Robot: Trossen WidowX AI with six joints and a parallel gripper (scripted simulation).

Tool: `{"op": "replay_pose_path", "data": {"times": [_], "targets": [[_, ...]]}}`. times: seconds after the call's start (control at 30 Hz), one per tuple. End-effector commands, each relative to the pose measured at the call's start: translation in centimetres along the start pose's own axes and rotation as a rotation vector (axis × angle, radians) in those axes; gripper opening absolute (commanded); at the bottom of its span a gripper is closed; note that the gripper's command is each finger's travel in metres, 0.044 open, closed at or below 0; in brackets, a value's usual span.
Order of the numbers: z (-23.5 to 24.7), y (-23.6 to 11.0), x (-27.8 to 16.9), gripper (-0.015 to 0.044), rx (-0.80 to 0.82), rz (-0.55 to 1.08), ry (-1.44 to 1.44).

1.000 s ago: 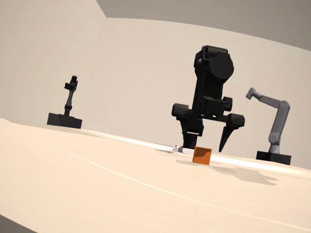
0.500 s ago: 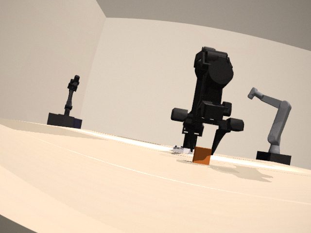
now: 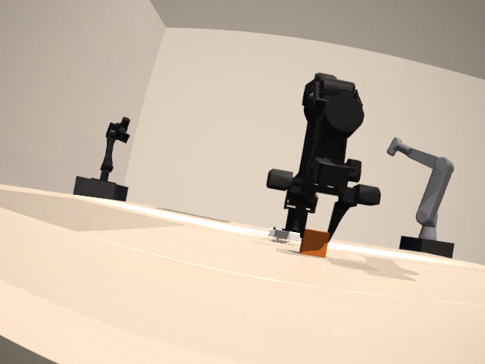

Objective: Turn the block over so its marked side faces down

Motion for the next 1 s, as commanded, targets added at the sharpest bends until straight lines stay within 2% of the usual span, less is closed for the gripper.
{"op": "replay_pose_path", "data": {"times": [0.0, 0.1, 0.27, 0.43, 0.97], "targets": [[0.0, 0.1, 0.0, 0.0064, 0.003, 0.001, 0.001], [0.0, -0.8, 0.0, 0.0, 0.003, 0.001, 0.001], [0.0, -2.9, 0.0, 0.0, 0.003, 0.001, 0.001], [0.0, -2.9, 0.0, 0.0, 0.002, -0.008, 0.001], [0.1, -2.1, 0.1, 0.0, -0.01, -0.23, 0.0]]}}
Point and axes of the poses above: the point midway between the two fingers, 35 mm back from their tips, its own y axis out along the fingers, its own z axis across the jaws, x = y × z, the point moved 1 cm from there along -y, back along the fingers, and after that the axes turned 3 degrees about -y, right-handed, at the moved point
